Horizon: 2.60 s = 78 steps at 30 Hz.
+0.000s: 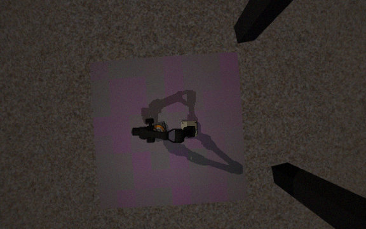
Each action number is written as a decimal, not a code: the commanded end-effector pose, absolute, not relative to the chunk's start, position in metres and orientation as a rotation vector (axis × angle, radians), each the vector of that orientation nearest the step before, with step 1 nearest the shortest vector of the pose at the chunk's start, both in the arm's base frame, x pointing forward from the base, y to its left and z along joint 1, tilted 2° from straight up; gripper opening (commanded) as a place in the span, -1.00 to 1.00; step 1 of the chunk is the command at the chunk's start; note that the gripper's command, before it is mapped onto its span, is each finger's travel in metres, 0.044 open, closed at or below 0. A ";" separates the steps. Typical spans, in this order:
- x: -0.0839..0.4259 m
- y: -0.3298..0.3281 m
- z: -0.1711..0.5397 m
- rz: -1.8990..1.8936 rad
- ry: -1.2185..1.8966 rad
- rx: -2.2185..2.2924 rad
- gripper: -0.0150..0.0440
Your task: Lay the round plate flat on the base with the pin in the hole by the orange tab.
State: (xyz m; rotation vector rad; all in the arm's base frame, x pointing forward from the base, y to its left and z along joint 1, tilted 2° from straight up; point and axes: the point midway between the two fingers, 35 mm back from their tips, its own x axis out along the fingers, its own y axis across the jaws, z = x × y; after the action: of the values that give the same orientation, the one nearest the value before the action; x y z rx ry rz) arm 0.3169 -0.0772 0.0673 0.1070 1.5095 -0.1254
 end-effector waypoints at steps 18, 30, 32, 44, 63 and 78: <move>0.302 -0.094 0.063 -0.130 1.509 0.101 -0.49; 0.297 -0.096 0.063 -0.130 1.510 0.101 -0.49; 0.295 -0.097 0.063 -0.130 1.510 0.101 -0.49; 0.287 -0.100 0.063 -0.130 1.511 0.101 -0.49; 0.273 -0.102 0.062 -0.131 1.512 0.100 -0.49; 0.265 -0.102 0.062 -0.131 1.512 0.100 -0.49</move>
State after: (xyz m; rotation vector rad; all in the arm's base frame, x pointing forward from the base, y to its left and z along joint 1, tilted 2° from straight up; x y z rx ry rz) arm 0.2716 -0.1031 0.0648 0.1001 1.4950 -0.1357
